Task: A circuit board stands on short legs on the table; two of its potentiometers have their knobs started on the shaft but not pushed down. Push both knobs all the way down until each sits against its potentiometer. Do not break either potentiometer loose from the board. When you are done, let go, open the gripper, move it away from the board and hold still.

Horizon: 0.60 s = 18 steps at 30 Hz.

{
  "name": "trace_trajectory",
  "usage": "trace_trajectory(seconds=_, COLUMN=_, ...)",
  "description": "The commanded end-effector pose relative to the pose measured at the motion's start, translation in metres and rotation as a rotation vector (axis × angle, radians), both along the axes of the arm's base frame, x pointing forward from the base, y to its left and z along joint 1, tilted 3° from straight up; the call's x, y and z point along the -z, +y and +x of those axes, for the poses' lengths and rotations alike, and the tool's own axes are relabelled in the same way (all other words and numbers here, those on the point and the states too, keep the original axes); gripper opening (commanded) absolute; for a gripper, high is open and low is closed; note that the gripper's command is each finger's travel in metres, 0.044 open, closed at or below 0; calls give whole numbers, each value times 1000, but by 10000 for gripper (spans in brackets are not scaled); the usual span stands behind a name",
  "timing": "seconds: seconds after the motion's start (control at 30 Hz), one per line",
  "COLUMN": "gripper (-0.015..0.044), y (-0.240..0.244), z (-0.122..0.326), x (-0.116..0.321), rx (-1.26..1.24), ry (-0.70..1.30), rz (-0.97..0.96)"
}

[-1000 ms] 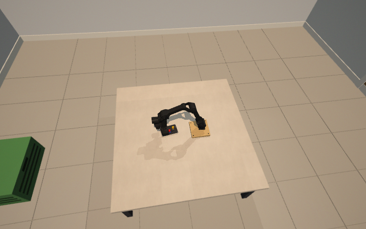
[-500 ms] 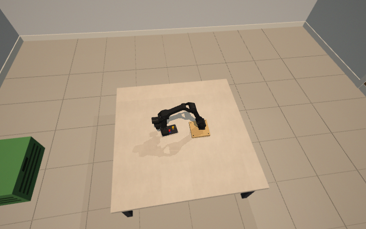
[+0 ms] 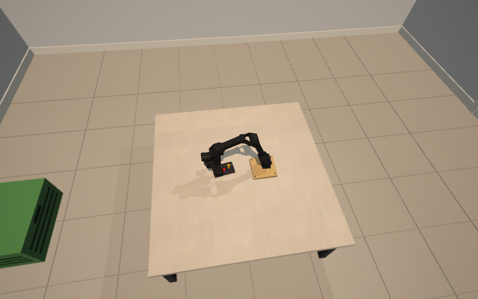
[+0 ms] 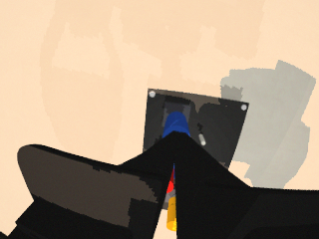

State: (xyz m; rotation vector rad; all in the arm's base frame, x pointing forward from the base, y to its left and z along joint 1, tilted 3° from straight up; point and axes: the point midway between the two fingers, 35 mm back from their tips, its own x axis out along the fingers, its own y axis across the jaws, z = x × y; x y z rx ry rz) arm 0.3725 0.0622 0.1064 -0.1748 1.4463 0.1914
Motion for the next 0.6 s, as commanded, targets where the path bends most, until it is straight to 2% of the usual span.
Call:
trace_trajectory(seconds=0.0, gripper=0, y=2, z=4, x=23, rx=5, ry=30, rz=0)
trace_trajectory(seconds=0.57, gripper=0, y=2, z=4, x=24, rx=5, ry=30, rz=0)
